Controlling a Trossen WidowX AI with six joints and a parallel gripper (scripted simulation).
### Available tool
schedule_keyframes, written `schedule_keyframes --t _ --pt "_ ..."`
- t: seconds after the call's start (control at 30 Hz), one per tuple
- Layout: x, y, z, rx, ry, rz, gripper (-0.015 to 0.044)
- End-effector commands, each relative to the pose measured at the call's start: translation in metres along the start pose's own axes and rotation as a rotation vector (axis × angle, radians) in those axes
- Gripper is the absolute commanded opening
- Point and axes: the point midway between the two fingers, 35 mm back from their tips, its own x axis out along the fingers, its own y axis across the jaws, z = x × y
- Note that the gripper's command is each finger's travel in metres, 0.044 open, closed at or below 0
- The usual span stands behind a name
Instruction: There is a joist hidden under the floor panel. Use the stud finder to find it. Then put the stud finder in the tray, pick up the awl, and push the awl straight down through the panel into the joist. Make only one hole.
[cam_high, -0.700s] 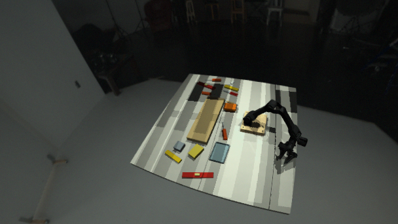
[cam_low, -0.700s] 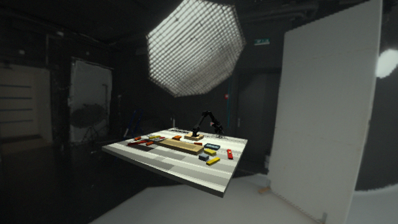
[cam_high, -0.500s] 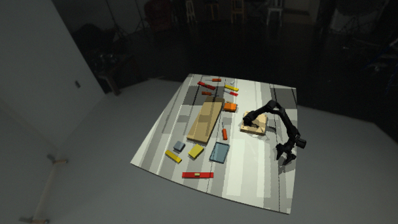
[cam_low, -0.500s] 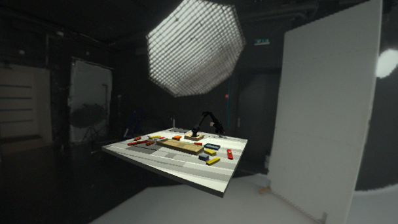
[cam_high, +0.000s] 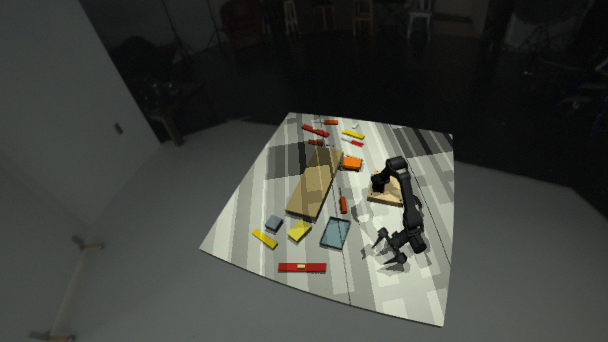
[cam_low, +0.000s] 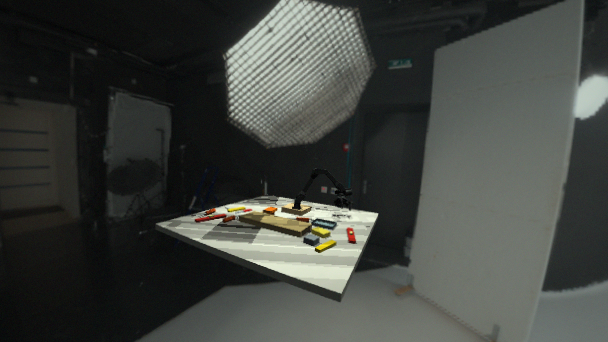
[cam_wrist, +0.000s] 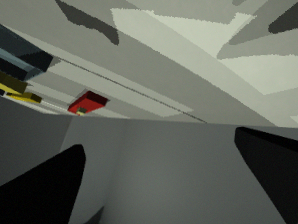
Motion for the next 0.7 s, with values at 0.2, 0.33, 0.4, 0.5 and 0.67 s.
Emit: schedule_keyframes --t 0.2,0.33,0.4,0.5,0.67 --pt "0.096 0.131 -0.013 0.514 -0.203 0.27 0.044" --pt "0.12 0.191 -0.006 0.727 -0.279 0.392 0.044" --pt "0.128 0.221 0.001 0.844 -0.314 0.454 0.044" --pt "0.136 0.265 0.014 1.024 -0.361 0.549 0.044" --pt "0.138 0.338 0.042 1.32 -0.414 0.728 0.044"
